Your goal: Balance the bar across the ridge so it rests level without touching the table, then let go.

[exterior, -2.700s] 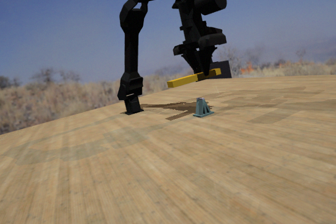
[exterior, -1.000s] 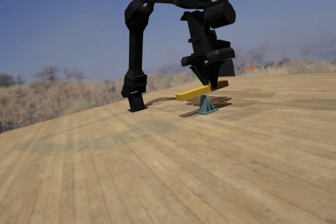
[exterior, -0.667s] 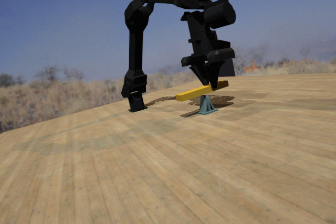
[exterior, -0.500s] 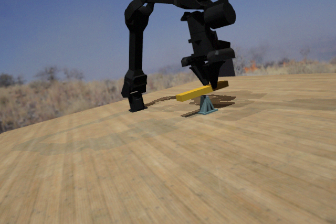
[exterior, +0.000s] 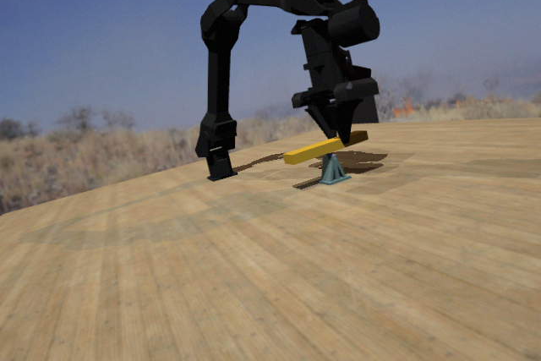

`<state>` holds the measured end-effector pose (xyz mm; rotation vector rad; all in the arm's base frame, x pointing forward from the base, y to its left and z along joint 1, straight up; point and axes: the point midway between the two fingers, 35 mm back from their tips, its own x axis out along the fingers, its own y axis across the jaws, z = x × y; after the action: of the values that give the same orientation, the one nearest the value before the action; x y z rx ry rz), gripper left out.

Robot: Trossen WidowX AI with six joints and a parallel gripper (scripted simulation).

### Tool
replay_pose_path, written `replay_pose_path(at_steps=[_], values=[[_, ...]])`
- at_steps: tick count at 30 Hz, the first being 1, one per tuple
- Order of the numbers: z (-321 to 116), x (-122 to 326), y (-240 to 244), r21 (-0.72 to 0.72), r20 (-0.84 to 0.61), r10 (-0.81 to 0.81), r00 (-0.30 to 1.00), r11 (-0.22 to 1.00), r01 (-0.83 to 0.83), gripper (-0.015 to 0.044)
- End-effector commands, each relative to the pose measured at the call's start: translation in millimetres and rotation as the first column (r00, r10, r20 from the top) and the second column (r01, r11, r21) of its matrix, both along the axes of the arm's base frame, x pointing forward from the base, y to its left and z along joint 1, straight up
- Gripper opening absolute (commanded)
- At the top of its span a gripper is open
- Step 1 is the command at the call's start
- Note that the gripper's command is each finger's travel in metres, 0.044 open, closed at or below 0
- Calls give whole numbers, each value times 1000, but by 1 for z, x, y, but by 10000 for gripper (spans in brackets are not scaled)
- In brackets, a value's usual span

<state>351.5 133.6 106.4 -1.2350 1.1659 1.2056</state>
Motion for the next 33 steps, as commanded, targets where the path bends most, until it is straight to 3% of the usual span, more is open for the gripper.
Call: replay_pose_path(at_steps=[1, 33], values=[[-1, 0, 0, 3, -1, -1, 1000, 1000, 1, 0], [-4, 0, 0, 3, -1, -1, 1000, 1000, 1, 0]])
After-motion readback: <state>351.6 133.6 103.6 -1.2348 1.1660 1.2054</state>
